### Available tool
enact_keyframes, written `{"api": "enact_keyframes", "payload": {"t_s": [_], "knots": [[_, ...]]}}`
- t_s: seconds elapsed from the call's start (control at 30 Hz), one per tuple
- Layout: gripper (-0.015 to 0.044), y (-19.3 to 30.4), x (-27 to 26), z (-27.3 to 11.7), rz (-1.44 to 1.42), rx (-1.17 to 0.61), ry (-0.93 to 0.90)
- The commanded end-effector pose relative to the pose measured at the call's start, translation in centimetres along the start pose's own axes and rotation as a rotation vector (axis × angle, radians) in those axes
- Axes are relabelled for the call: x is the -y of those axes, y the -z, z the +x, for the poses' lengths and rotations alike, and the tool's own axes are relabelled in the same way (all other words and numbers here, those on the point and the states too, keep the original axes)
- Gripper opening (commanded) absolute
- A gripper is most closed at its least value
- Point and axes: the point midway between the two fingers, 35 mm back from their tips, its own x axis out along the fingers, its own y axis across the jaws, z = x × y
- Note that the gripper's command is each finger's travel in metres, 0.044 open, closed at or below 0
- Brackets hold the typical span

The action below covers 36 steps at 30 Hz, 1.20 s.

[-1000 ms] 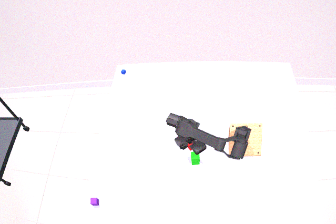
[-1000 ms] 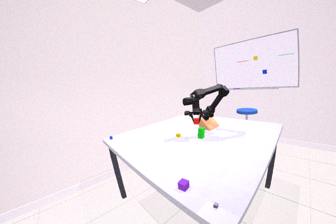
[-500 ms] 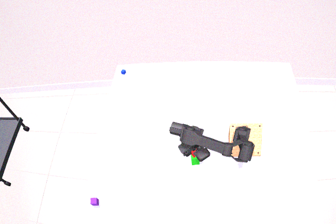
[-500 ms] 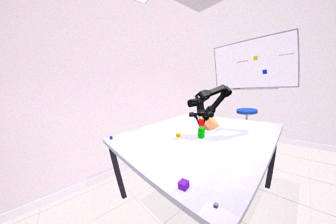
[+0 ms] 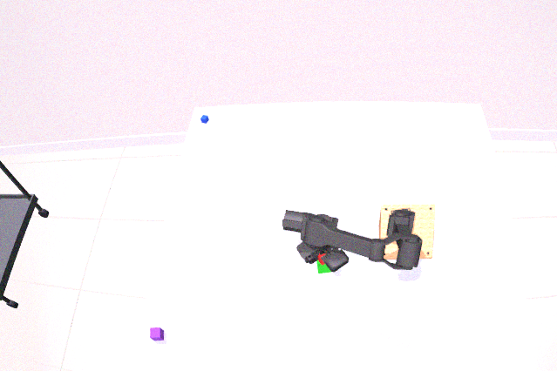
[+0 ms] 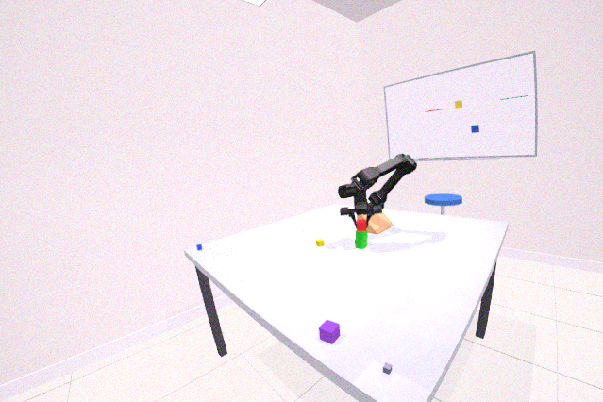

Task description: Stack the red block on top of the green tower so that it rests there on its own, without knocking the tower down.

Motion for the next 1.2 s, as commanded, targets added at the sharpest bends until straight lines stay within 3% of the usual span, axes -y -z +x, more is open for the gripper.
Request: {"api": "enact_keyframes", "payload": {"t_s": [0.0,0.33,0.9,1.17], "knots": [[0.0,-0.05,-0.03,0.05,0.002,0.004,-0.001],[0.0,-0.05,-0.02,-0.02,0.002,0.004,-0.001],[0.044,0.01,0.0,0.06,0.0,0.0,0.0],[0.044,0.01,0.0,0.06,0.0,0.0,0.0]]}}
